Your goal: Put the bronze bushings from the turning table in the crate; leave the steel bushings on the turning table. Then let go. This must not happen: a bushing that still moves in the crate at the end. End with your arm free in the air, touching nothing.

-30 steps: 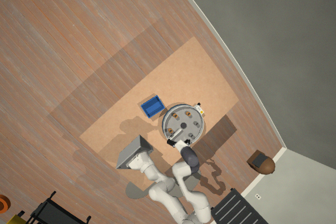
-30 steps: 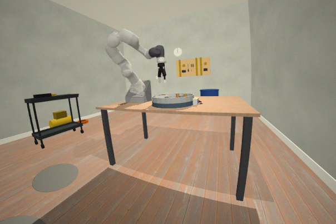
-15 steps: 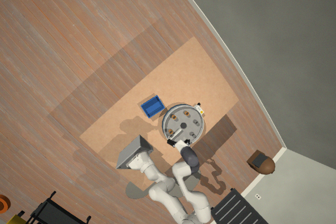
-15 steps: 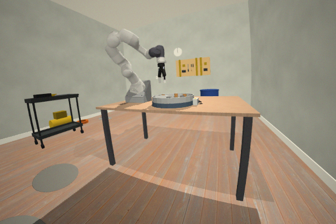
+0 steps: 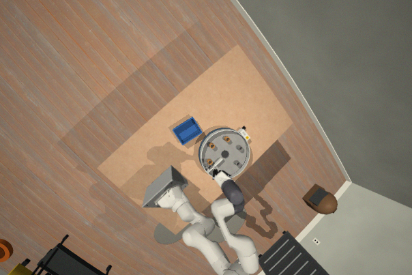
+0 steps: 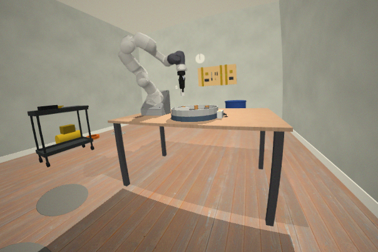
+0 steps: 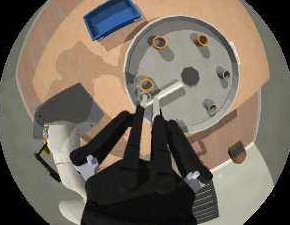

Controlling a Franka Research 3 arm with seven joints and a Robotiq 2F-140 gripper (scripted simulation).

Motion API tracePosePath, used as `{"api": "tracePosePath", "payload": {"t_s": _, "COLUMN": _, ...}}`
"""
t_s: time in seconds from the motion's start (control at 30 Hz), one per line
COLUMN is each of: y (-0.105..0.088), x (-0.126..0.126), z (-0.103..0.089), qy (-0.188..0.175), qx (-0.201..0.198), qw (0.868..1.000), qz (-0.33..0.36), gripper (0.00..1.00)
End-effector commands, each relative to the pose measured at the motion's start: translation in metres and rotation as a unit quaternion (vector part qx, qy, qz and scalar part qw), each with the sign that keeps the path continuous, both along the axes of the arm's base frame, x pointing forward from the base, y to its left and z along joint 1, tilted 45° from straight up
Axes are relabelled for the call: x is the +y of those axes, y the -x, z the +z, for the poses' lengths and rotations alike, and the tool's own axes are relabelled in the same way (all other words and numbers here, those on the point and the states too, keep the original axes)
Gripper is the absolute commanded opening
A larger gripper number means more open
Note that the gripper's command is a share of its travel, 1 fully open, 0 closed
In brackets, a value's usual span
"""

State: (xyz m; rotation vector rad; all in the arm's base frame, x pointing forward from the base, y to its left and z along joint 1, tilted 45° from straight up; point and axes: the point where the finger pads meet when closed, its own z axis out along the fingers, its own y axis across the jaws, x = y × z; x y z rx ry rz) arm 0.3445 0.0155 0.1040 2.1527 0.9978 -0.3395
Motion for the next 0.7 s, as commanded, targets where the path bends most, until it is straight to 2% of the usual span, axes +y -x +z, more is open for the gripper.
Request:
{"api": "tracePosePath", "payload": {"t_s": 0.0, "y": 0.0001, "x": -0.0002, "z": -0.0004, "qy": -0.001, "qx": -0.002, "qw": 1.0, "qz": 0.0, "gripper": 0.07}}
{"api": "tracePosePath", "payload": {"t_s": 0.57, "y": 0.0001, "x": -0.0002, "z": -0.0004, "qy": -0.001, "qx": -0.002, "qw": 1.0, "qz": 0.0, "gripper": 0.07}}
{"api": "tracePosePath", "payload": {"t_s": 0.67, "y": 0.0001, "x": -0.0002, "z": -0.0004, "qy": -0.001, "qx": -0.002, "qw": 1.0, "qz": 0.0, "gripper": 0.1}}
